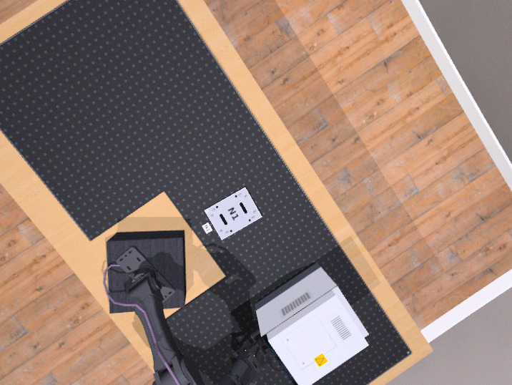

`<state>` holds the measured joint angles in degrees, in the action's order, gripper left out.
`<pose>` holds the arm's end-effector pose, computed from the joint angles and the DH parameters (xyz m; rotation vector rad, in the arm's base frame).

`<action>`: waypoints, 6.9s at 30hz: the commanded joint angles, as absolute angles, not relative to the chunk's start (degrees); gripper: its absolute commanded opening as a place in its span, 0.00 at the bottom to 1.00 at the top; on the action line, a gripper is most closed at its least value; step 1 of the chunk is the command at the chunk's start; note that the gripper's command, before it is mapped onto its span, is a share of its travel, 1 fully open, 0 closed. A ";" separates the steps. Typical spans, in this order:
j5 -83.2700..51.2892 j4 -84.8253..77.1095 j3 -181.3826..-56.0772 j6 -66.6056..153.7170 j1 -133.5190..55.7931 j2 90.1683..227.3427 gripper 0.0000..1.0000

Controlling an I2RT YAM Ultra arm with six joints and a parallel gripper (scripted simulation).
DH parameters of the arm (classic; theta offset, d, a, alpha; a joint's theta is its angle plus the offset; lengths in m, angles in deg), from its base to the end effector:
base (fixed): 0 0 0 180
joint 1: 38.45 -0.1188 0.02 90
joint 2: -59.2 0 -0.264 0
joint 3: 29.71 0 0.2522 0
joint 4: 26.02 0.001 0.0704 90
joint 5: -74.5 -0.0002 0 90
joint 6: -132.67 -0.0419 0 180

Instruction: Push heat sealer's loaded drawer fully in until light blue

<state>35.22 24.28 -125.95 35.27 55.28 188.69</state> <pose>0.0067 -0.4108 0.0879 1.7828 1.5479 0.7250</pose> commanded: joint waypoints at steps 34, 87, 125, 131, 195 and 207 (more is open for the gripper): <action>37.86 25.44 -128.13 37.97 55.47 189.89 0.00; 37.86 25.49 -128.17 38.00 55.55 189.91 0.30; 37.94 26.63 -128.44 39.33 56.55 190.09 0.30; 37.94 26.66 -128.46 39.35 56.56 190.10 0.30; 38.01 40.35 -133.14 48.49 62.53 186.29 0.30; 37.90 45.22 -135.32 51.59 64.41 186.09 0.30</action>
<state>36.66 42.51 -133.05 49.76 63.33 188.25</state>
